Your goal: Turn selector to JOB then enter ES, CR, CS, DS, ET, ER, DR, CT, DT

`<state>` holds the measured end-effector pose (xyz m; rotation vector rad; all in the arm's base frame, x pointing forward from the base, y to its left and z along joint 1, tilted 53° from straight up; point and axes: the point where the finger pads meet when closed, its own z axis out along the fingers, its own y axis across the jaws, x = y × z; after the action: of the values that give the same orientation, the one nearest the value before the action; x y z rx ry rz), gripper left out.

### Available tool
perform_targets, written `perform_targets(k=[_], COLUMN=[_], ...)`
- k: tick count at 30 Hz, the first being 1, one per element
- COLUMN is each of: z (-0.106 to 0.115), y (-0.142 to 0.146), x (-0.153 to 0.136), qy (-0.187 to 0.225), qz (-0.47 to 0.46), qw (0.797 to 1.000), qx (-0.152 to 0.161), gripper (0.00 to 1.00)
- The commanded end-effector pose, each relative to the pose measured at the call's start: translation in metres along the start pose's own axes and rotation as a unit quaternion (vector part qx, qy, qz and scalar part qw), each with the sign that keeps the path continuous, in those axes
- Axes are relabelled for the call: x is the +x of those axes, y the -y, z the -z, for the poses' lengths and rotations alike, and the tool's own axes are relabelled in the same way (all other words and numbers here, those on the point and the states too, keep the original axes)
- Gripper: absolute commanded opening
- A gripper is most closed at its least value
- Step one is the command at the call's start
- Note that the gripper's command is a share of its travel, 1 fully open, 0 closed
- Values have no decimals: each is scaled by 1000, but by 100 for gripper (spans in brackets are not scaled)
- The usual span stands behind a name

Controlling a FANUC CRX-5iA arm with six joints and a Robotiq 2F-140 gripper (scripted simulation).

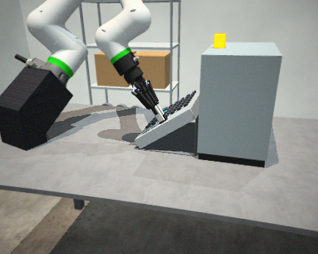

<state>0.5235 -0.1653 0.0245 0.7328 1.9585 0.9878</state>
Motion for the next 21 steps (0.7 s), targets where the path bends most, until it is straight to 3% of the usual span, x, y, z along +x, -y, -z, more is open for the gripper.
perform_targets(k=[1, 11, 21], z=[0, 0, 0], y=[0, 0, 0], x=[0, 0, 0], qy=[0, 0, 0], qz=[-51, -160, -309], qw=[999, 987, 951], qx=[0, 0, 0], gripper=[0, 0, 0])
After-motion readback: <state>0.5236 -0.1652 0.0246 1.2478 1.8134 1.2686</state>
